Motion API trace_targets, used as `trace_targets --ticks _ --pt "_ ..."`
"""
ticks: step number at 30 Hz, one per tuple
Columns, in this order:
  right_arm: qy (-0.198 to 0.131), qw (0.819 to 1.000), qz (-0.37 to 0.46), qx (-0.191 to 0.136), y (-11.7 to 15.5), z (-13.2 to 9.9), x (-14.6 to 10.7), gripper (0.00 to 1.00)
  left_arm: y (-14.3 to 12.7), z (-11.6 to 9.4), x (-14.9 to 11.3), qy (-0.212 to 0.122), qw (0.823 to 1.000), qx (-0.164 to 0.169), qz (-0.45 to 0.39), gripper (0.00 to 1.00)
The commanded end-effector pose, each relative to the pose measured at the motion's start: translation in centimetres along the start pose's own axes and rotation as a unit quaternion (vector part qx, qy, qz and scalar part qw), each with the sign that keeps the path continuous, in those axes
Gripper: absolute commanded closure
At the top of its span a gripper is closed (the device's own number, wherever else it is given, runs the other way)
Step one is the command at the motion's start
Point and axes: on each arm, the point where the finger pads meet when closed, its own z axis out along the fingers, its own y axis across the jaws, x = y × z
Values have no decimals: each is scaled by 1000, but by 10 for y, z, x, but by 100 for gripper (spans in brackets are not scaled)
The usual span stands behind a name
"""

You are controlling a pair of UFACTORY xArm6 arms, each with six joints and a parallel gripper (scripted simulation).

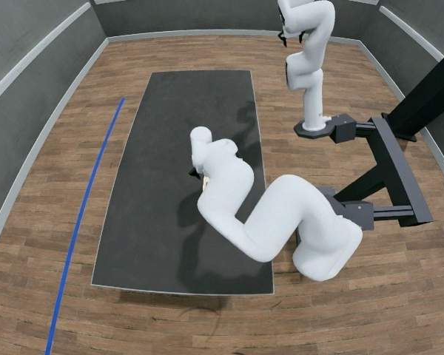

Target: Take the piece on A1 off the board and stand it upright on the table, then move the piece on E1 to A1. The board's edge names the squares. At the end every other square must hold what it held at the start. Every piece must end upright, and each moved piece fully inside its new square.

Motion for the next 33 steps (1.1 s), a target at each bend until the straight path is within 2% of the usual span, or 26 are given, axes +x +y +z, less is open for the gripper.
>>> trace_targets --ticks 1,9,14,16,18,24,31,33 --pt "2 1000 0 0 0 -2 1 0 2 -2 -1 -2 1000 0 -2 0" --pt "2 1000 0 0 0 -2 1 0 2 -1 -1 -2 1000 -1 9 0" --pt "2 1000 0 0 0 -2 1 0 2 4 -1 -2 996 -1 92 0" --pt "2 1000 0 0 0 -2 1 0 2 4 -1 -2 996 -1 92 0" --pt "2 1000 0 0 0 -2 1 0 2 7 -1 -2 989 -1 151 0" --pt "2 1000 0 0 0 -2 1 0 2 13 -2 -2 970 -2 243 0" --pt "2 1000 0 0 0 -2 1 0 2 20 -2 -1 935 -2 354 0" --pt "2 1000 0 0 0 -2 1 0 2 20 -2 -1 935 -2 354 0"
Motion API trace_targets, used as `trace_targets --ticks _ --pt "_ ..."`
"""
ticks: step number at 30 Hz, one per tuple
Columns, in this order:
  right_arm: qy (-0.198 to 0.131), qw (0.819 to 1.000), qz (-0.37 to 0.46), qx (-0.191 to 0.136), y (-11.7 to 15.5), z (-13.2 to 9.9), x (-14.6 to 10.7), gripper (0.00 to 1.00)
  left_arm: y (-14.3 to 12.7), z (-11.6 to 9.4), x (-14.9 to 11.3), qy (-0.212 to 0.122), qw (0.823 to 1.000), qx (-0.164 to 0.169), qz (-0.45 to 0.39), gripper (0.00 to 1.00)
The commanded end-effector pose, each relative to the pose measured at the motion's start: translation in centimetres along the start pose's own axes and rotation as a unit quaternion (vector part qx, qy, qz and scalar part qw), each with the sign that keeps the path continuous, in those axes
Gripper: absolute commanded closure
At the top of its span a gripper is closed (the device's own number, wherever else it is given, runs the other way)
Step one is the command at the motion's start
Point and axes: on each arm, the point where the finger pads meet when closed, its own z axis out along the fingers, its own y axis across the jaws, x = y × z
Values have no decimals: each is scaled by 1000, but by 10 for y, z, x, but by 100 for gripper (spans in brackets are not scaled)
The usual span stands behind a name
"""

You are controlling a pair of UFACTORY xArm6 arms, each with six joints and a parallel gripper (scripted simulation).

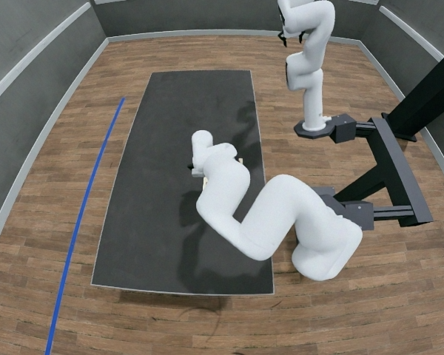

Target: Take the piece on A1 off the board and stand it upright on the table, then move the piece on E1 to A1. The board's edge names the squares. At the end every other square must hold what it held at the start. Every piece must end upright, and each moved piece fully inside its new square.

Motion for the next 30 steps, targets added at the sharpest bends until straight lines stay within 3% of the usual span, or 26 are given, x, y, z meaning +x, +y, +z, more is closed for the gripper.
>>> trace_targets --ticks 1,8,15,17,19,25,30 --pt "2 1000 0 0 0 -2 1 0 1 3 -1 -3 997 4 78 0" --pt "2 1000 0 0 0 -2 1 0 1 9 -1 -3 982 4 187 0" --pt "2 1000 0 0 0 -2 1 0 1 16 -1 -4 954 3 300 0" --pt "2 1000 0 0 0 -2 1 0 1 16 -1 -4 954 3 300 0" --pt "2 1000 0 0 0 -2 1 0 0 20 -1 -4 935 3 356 0" --pt "2 1000 0 0 0 -2 1 0 0 25 -1 -5 902 3 431 0" --pt "2 1000 0 0 0 -2 1 0 0 25 -1 -5 897 3 441 0"
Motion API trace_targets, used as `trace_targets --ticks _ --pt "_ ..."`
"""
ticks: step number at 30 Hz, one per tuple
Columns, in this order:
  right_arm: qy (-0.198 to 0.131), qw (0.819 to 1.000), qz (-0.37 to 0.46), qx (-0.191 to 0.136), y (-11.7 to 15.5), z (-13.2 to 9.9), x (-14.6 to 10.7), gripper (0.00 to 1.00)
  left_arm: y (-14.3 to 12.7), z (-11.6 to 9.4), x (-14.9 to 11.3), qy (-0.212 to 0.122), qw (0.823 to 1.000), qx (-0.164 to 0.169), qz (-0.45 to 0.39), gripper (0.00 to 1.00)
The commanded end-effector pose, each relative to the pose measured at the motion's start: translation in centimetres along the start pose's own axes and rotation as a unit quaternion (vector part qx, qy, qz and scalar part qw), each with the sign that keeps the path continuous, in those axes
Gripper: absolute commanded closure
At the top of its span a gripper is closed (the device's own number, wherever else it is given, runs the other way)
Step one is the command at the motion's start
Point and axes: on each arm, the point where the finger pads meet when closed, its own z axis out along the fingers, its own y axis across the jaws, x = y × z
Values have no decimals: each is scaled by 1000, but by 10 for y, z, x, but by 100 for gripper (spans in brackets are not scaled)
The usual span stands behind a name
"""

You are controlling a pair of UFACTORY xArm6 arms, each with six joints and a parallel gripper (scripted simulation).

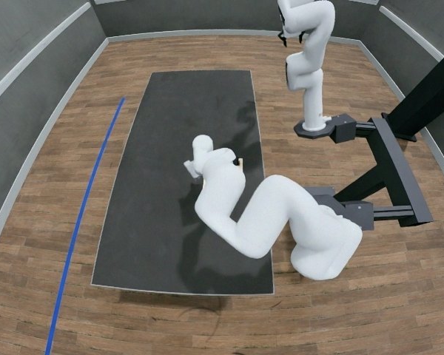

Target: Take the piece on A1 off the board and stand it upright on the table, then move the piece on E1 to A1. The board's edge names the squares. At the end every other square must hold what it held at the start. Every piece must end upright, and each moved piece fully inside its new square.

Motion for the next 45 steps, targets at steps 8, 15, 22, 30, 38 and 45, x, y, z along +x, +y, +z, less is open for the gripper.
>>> trace_targets --ticks 8,15,22,30,38,45 --pt "2 1000 0 0 0 -2 1 0 1 -1 1 -2 1000 0 12 65" --pt "2 1000 0 0 0 -2 1 0 1 -1 1 -2 1000 0 12 65" --pt "2 1000 0 0 0 -2 1 0 1 -1 1 -2 1000 0 12 65" --pt "2 1000 0 0 0 -2 1 0 1 0 1 -2 1000 0 12 65" --pt "2 1000 0 0 0 -2 1 0 1 5 1 -3 1000 0 12 65" --pt "2 1000 0 0 0 -2 1 0 2 13 1 -3 1000 0 12 65"
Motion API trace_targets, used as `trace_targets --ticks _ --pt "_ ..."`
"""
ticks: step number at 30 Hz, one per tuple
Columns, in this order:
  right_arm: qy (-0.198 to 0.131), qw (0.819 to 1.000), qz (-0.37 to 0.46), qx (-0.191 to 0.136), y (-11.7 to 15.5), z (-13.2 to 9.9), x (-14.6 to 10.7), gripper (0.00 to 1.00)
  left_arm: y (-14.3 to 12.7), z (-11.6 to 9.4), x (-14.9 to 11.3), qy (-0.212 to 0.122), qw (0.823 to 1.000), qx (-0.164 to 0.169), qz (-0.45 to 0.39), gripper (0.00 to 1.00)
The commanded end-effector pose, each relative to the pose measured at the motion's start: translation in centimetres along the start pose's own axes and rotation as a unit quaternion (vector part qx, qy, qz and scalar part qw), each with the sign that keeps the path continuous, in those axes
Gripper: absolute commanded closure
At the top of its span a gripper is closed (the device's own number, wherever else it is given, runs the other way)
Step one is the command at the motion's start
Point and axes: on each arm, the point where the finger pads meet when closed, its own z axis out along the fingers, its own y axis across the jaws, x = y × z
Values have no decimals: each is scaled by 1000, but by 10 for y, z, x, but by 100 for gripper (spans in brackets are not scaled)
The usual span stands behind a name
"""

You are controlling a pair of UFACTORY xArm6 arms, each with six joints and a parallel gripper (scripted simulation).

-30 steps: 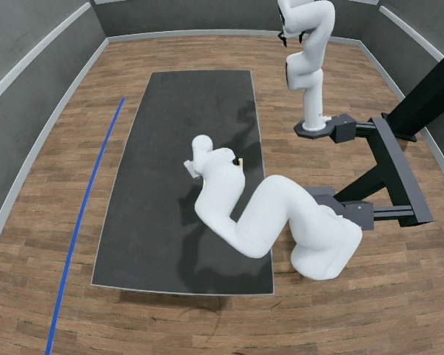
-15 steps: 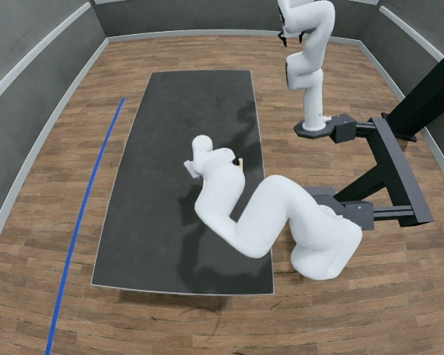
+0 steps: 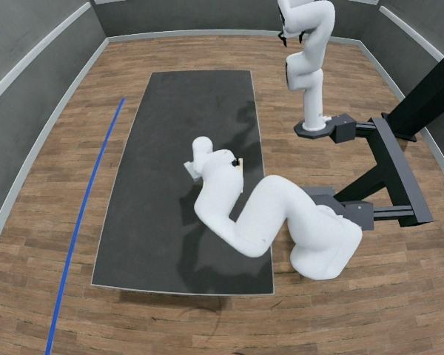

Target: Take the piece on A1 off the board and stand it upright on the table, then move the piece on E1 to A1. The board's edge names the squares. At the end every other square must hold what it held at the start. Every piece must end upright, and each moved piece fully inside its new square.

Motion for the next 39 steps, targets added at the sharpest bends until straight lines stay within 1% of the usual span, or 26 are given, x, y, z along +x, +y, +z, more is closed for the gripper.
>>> trace_targets --ticks 1,24,39 --pt "2 1000 0 0 0 -2 1 0 1 4 1 1 1000 -2 0 65" --pt "2 1000 0 0 0 -2 1 0 2 34 1 1 1000 -2 0 65" --pt "2 1000 0 0 0 -2 1 0 2 40 1 1 1000 -2 0 65"
